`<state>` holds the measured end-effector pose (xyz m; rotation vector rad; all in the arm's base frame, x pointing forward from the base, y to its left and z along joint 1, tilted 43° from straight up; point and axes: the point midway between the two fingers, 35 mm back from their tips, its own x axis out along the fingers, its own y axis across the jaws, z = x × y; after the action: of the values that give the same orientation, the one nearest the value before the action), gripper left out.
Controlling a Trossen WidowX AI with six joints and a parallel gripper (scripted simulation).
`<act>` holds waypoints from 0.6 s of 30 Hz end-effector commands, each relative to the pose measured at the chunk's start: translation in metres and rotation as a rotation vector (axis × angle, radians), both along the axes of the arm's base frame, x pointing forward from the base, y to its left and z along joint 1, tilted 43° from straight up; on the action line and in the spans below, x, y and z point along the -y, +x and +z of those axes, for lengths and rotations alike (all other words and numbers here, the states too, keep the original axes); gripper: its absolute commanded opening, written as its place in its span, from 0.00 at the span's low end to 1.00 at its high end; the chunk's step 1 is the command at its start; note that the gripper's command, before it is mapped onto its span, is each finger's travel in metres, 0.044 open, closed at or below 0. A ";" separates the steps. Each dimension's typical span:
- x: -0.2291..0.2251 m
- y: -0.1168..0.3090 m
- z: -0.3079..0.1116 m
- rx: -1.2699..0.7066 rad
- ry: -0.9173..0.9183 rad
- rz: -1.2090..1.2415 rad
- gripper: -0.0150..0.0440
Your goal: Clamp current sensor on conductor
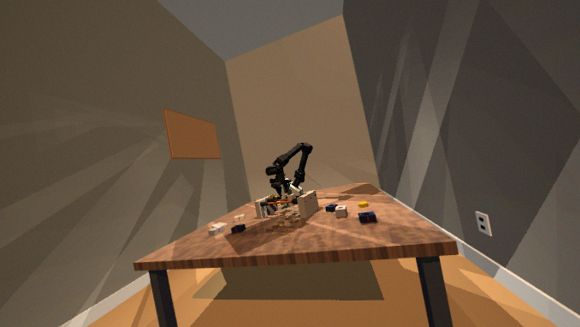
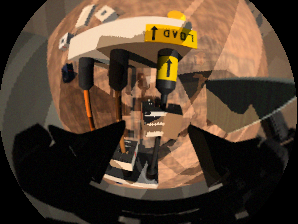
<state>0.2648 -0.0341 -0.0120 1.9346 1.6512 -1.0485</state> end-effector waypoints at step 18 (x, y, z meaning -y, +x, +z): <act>-0.034 -0.004 -0.035 -0.031 0.022 0.008 1.00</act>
<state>0.2621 -0.0059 -0.0426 1.9284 1.6837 -1.0577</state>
